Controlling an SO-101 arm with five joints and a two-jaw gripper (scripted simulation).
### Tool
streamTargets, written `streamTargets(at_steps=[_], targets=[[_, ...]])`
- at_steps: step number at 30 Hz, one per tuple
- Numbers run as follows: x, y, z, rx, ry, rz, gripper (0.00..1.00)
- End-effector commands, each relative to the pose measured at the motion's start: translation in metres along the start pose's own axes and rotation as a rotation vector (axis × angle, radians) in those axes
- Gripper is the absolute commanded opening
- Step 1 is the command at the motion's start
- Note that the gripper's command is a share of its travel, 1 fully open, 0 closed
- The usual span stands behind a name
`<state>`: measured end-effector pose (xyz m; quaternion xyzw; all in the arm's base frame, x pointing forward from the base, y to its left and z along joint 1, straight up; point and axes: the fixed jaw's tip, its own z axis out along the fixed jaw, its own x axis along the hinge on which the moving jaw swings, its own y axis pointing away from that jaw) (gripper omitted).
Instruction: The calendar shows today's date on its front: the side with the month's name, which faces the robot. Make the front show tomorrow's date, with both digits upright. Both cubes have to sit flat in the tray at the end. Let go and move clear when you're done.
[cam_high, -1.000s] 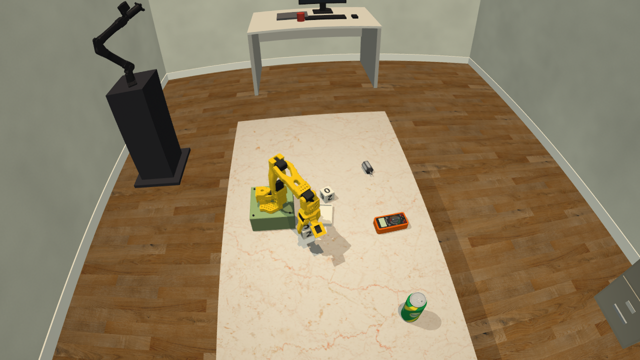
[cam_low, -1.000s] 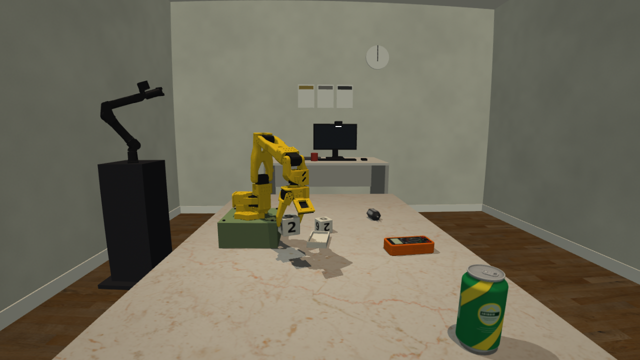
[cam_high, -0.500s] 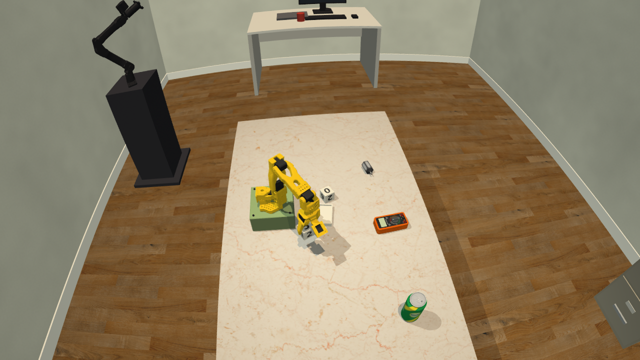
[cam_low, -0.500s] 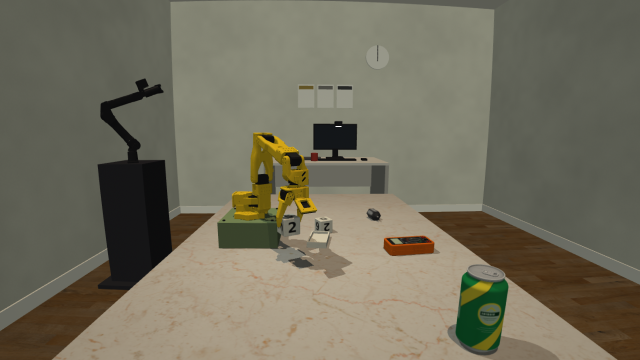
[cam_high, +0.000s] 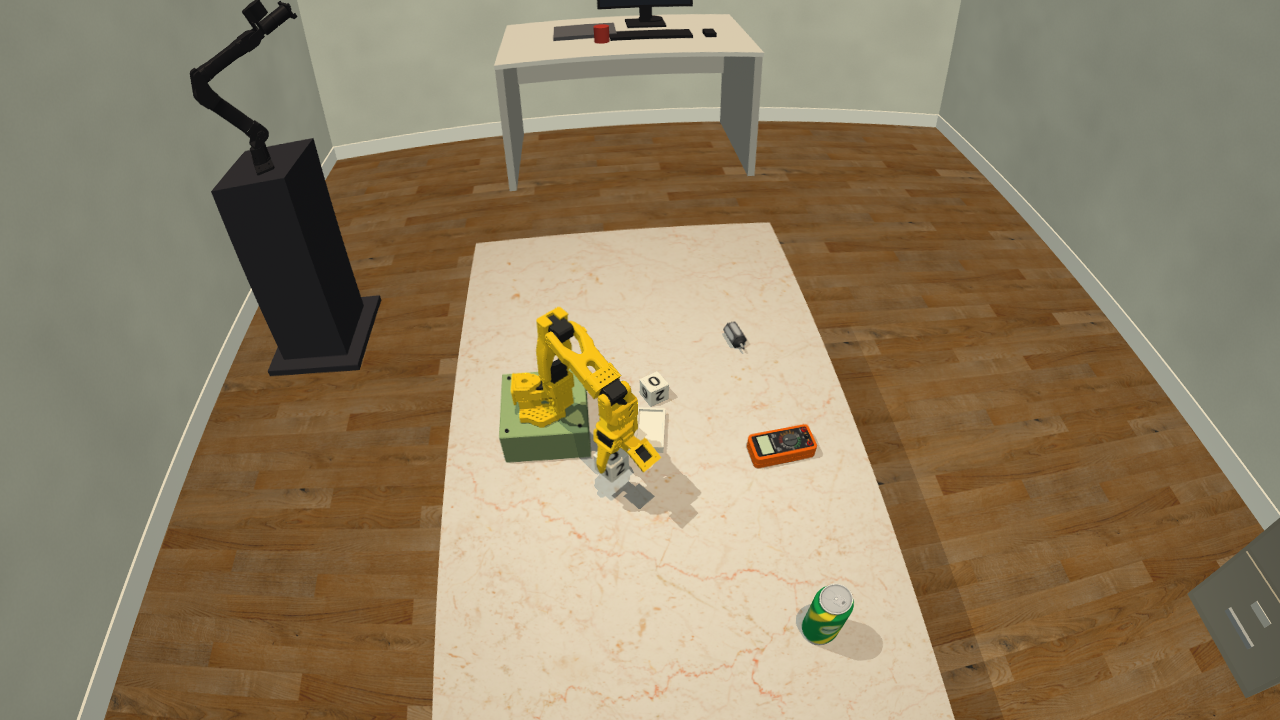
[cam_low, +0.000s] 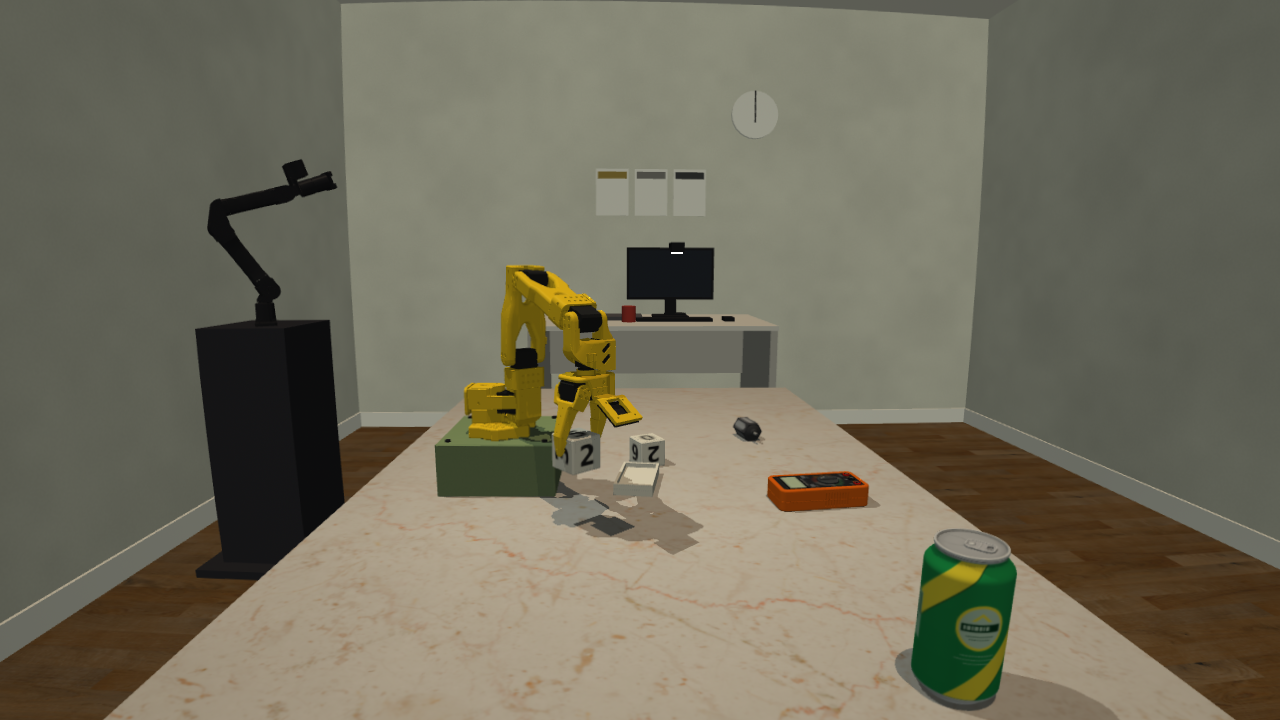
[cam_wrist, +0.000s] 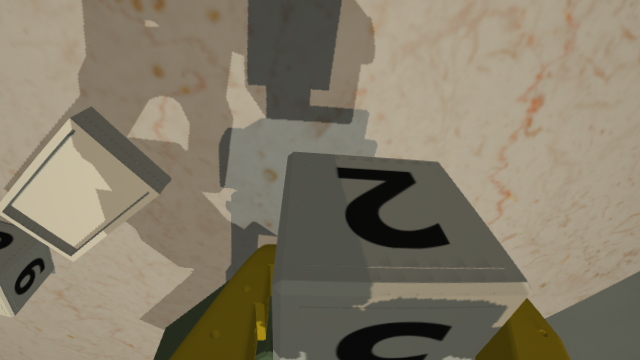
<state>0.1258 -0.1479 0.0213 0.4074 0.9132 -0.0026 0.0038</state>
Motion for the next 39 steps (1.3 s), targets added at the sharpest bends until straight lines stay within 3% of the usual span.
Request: streamTargets(at_steps=[1, 24, 39], targets=[[0.001, -0.002, -0.002, 0.001, -0.016, -0.086, 0.00], [0.007, -0.009, -0.002, 0.006, -0.015, -0.681, 0.00], [0.011, -0.018, -0.002, 0.011, -0.012, -1.259, 0.00]])
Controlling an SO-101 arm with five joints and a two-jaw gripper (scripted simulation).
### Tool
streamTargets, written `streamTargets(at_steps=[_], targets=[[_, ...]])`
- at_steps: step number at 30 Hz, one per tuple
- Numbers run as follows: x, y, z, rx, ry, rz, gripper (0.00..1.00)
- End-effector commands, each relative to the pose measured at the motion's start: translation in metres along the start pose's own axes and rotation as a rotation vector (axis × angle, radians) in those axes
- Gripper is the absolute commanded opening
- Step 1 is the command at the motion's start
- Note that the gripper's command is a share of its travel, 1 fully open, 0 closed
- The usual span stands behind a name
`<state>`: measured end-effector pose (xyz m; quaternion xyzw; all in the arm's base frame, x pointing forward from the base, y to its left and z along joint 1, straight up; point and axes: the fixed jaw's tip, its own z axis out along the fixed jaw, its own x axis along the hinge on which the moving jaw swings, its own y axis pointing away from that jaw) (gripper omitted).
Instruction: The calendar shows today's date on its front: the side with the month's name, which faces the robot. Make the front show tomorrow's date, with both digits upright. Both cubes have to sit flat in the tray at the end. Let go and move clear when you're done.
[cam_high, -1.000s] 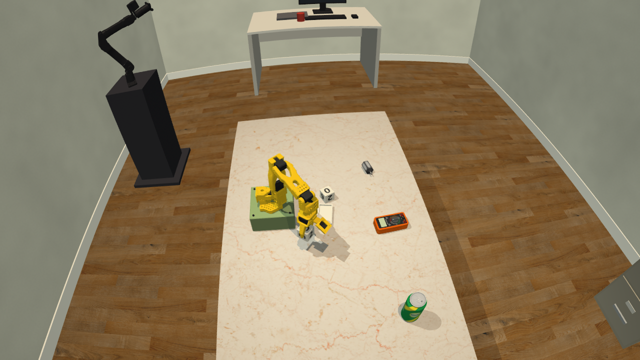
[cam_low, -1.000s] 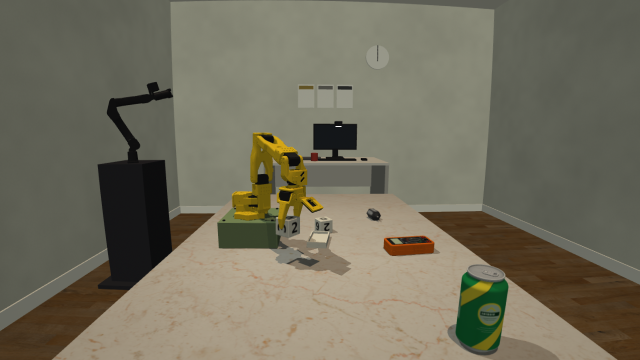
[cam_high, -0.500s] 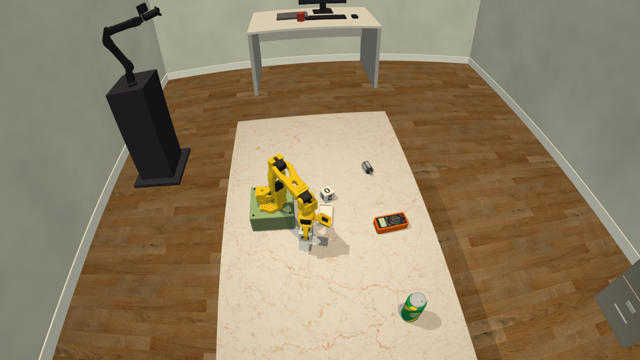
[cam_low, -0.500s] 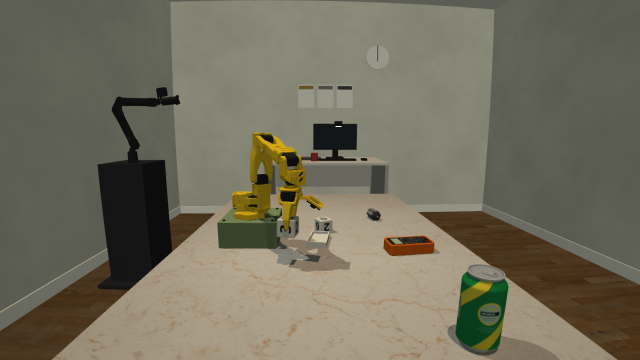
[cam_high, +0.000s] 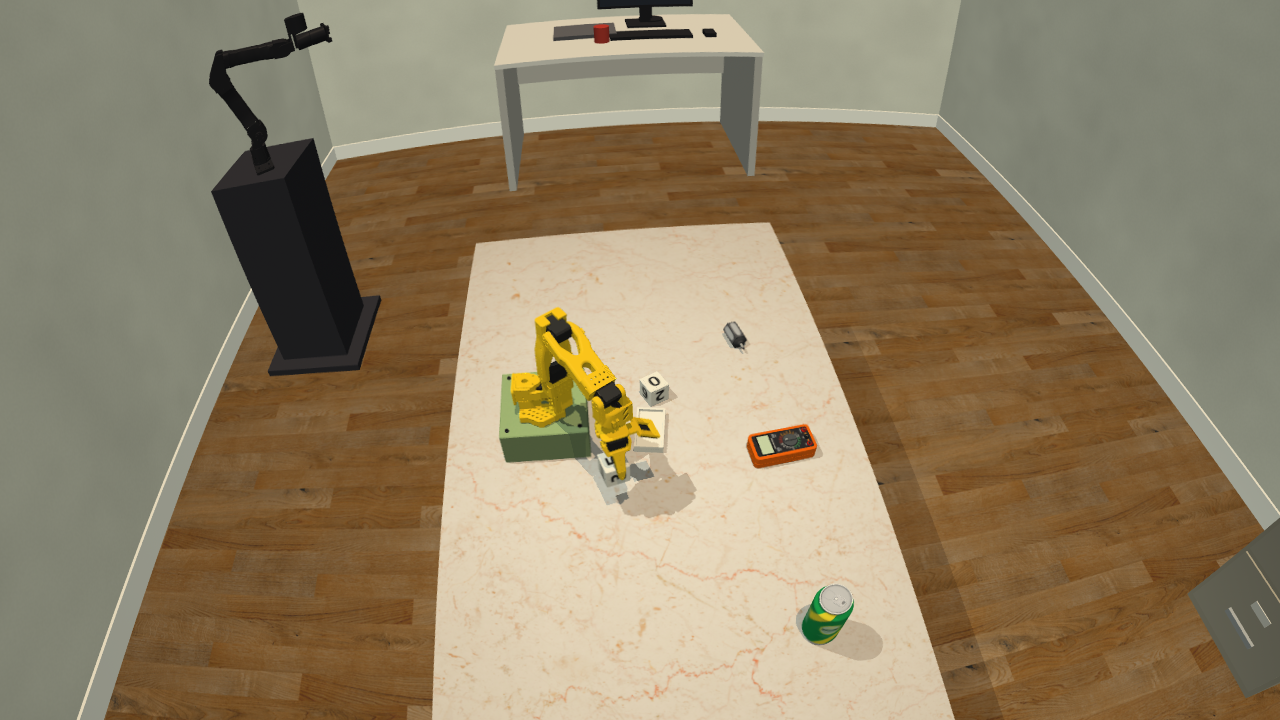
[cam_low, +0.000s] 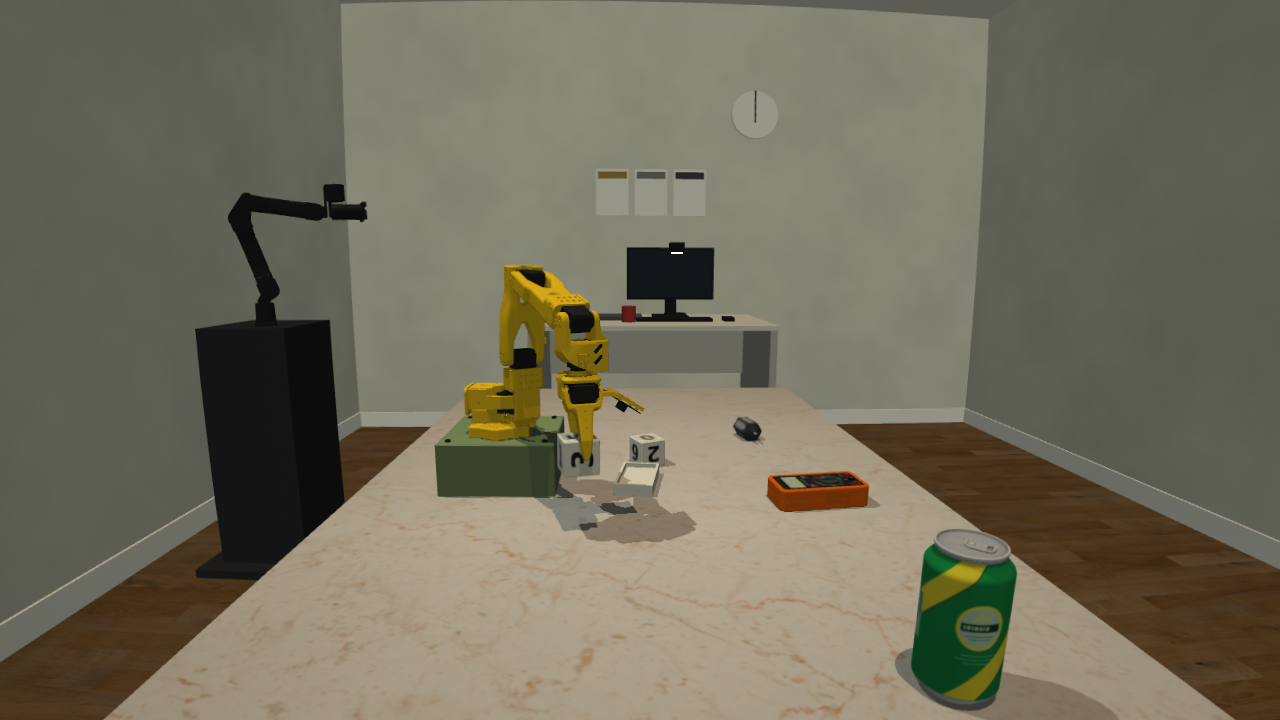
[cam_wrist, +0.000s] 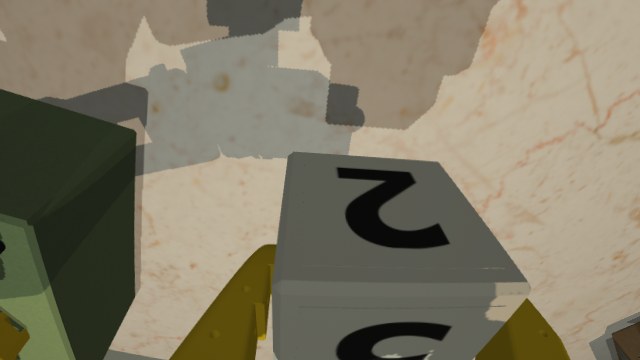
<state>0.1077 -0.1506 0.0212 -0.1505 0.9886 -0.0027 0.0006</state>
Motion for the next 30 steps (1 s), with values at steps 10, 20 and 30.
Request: streamTargets(at_steps=[10, 20, 30], targets=[[0.008, -0.002, -0.002, 0.019, -0.003, -0.432, 0.00], [0.013, -0.004, -0.002, 0.019, 0.001, -0.732, 0.00], [0.018, -0.006, -0.002, 0.019, 0.004, -1.068, 0.00]])
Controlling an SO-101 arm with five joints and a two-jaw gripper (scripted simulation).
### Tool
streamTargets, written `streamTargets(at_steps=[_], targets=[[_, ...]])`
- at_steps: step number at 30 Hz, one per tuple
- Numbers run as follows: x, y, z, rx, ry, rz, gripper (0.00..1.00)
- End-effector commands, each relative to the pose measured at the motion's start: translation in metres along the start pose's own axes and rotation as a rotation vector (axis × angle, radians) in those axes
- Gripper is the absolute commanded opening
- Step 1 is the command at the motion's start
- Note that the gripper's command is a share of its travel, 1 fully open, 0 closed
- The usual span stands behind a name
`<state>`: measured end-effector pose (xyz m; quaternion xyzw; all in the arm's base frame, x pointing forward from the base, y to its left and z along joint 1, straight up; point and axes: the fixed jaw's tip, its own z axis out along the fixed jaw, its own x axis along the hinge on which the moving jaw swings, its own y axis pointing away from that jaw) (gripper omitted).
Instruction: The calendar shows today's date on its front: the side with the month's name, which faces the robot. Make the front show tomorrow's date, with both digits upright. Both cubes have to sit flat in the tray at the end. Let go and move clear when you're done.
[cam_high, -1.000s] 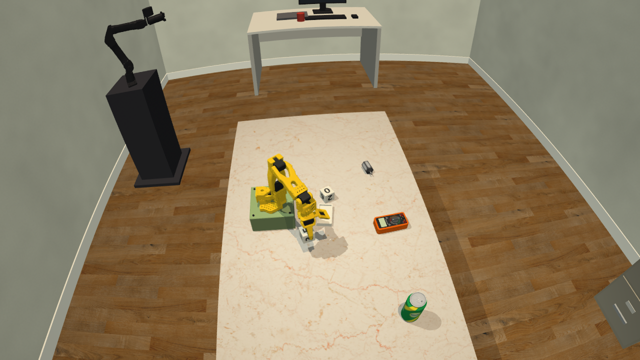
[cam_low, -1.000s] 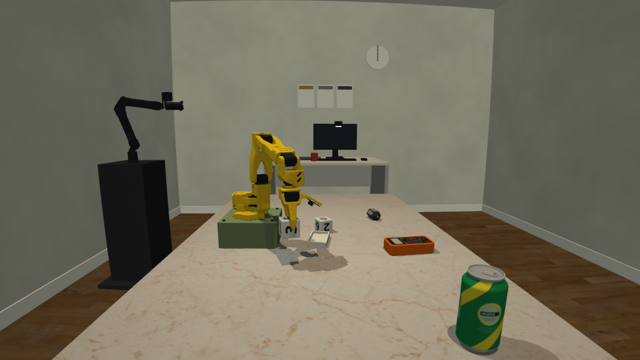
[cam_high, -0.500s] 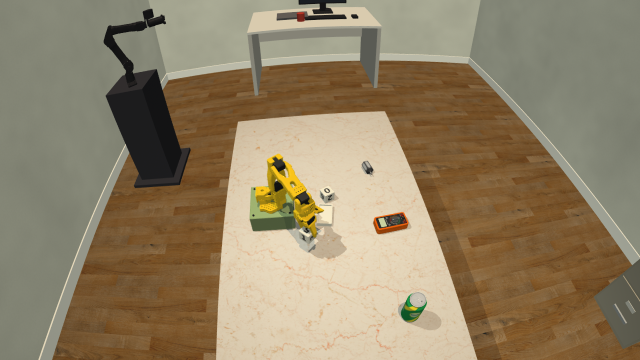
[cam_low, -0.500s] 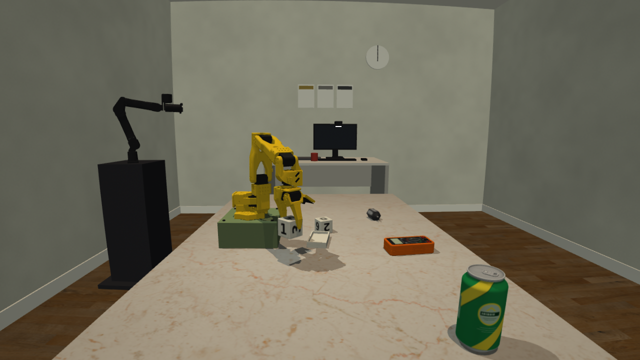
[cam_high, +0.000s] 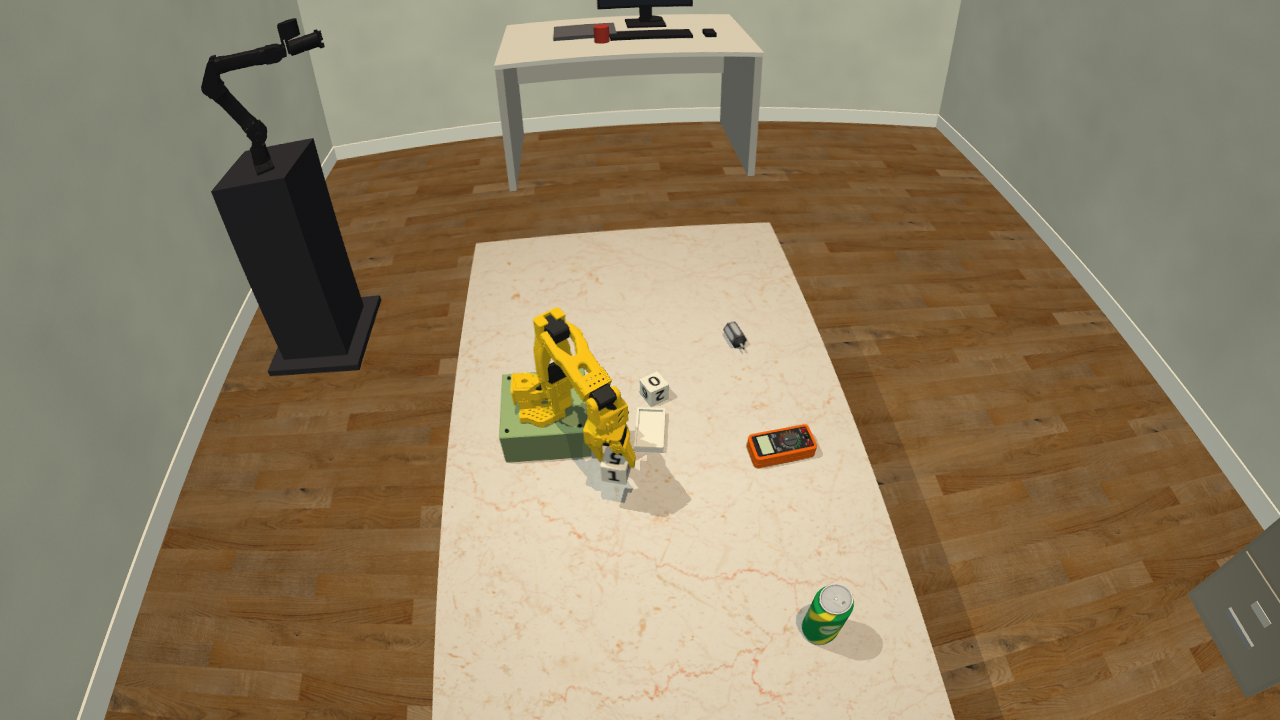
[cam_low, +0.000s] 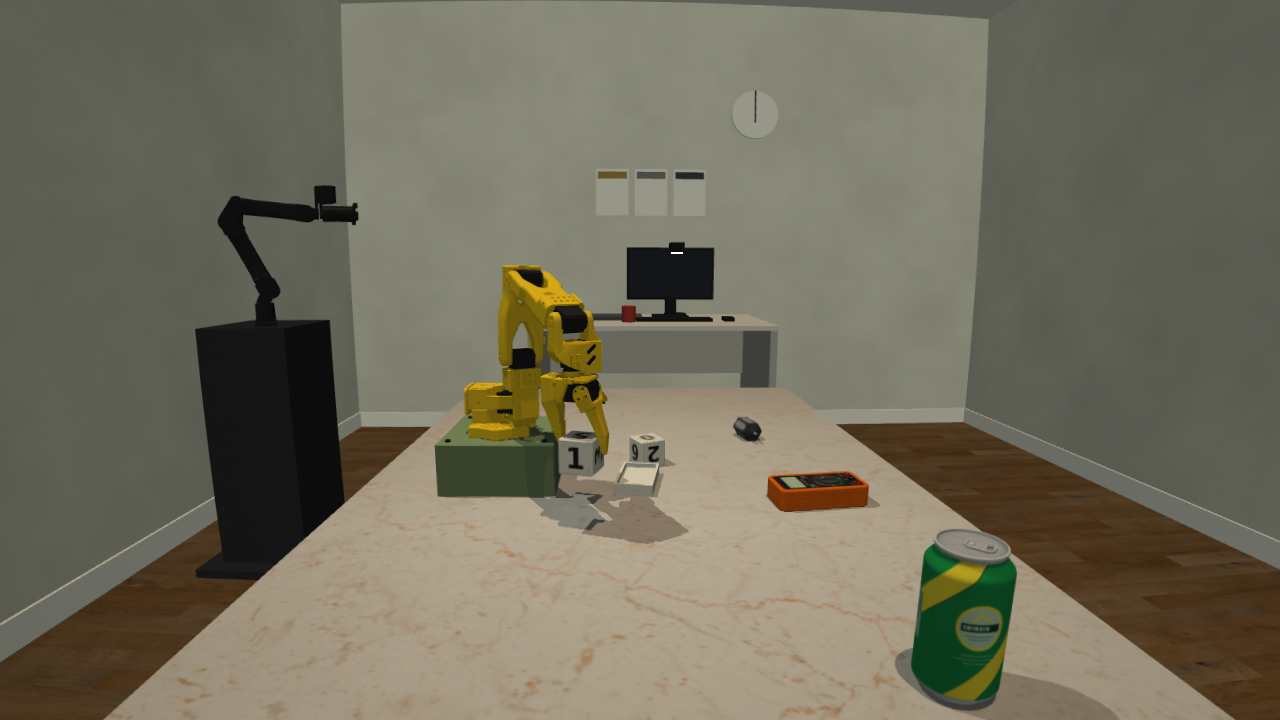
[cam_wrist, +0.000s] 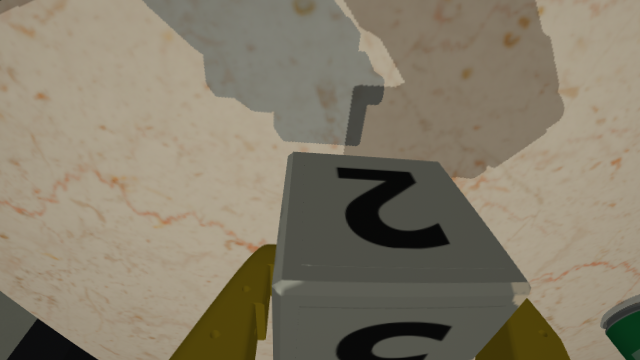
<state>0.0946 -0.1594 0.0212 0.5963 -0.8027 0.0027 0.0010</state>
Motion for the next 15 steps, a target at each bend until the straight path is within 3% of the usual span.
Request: streamTargets(at_steps=[1, 15], targets=[[0.0028, 0.0013, -0.0018, 0.014, 0.012, -0.122, 0.00], [0.0068, 0.0028, -0.0018, 0.012, 0.015, -0.430, 0.00]])
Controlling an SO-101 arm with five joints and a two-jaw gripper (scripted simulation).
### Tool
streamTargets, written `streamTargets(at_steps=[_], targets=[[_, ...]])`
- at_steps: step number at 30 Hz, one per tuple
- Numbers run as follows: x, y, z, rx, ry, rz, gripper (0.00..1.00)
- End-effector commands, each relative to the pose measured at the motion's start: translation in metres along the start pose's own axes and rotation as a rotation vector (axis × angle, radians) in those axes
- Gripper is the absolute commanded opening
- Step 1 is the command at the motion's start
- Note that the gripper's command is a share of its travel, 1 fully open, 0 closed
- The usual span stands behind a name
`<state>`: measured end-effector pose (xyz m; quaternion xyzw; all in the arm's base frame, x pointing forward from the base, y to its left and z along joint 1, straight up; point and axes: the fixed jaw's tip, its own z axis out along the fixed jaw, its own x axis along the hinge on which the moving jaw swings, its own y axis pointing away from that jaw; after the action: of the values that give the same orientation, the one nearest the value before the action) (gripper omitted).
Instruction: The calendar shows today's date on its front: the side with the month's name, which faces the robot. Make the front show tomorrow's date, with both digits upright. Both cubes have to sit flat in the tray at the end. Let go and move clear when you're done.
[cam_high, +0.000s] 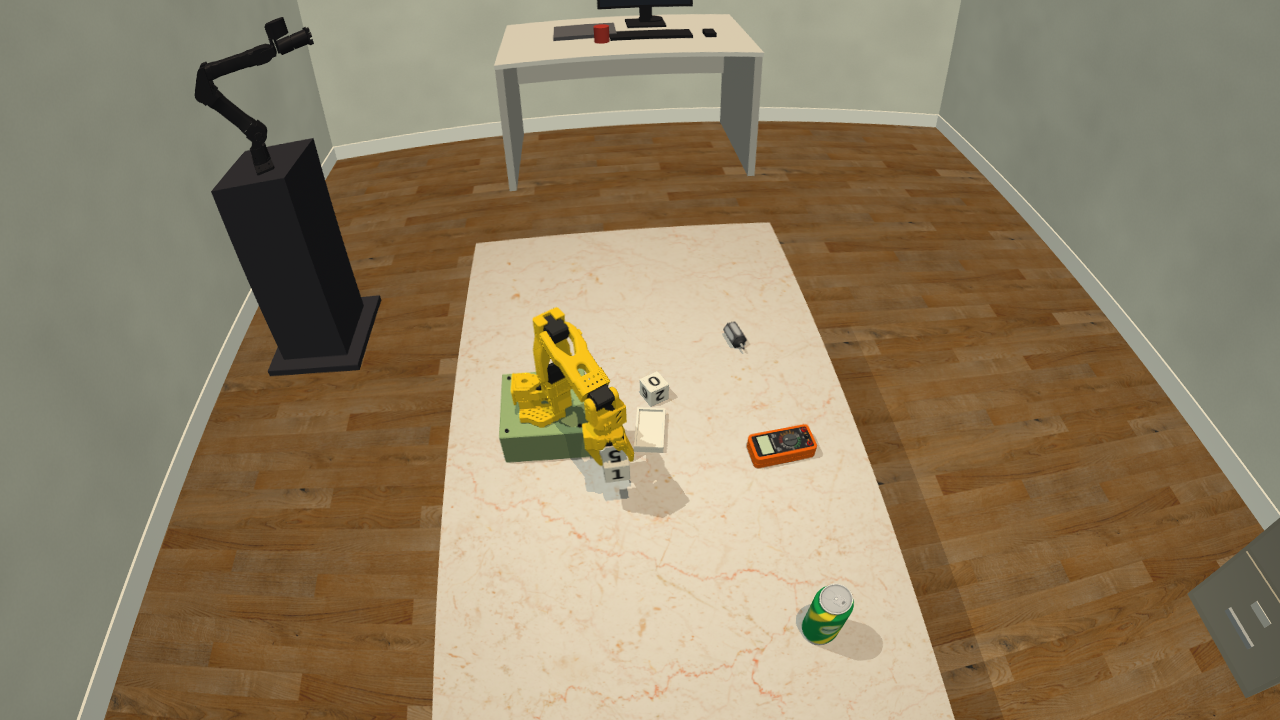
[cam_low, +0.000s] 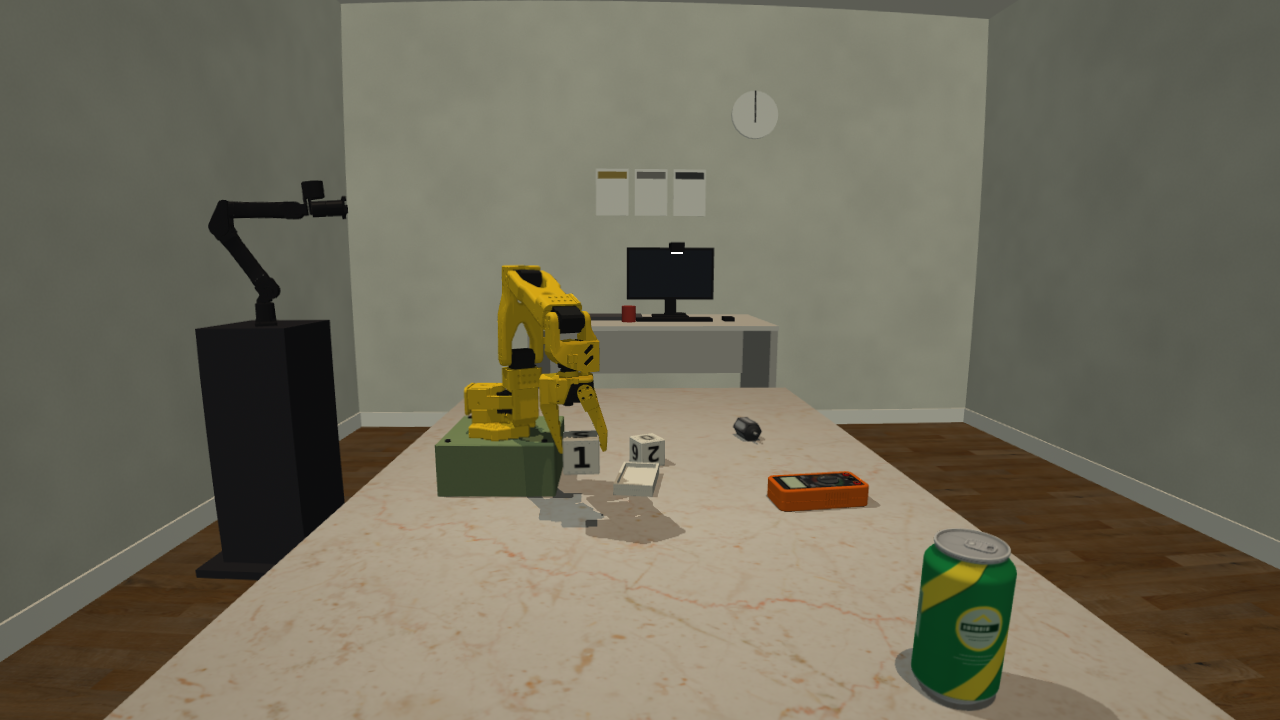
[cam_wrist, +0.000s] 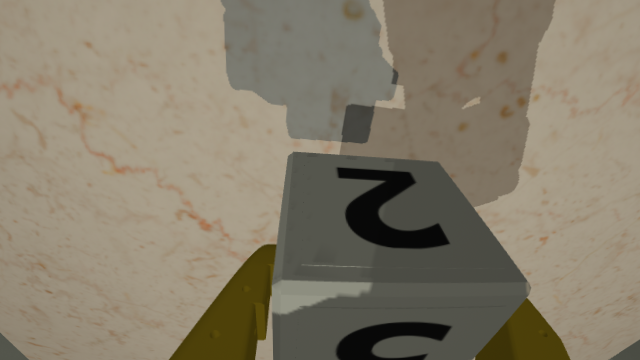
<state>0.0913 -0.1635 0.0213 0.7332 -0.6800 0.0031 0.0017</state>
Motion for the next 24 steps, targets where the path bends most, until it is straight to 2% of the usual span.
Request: streamTargets(at_steps=[1, 24], targets=[[0.0017, 0.0017, -0.0018, 0.008, 0.015, -0.083, 0.00], [0.0042, 0.0034, -0.0018, 0.006, 0.016, -0.330, 0.00]])
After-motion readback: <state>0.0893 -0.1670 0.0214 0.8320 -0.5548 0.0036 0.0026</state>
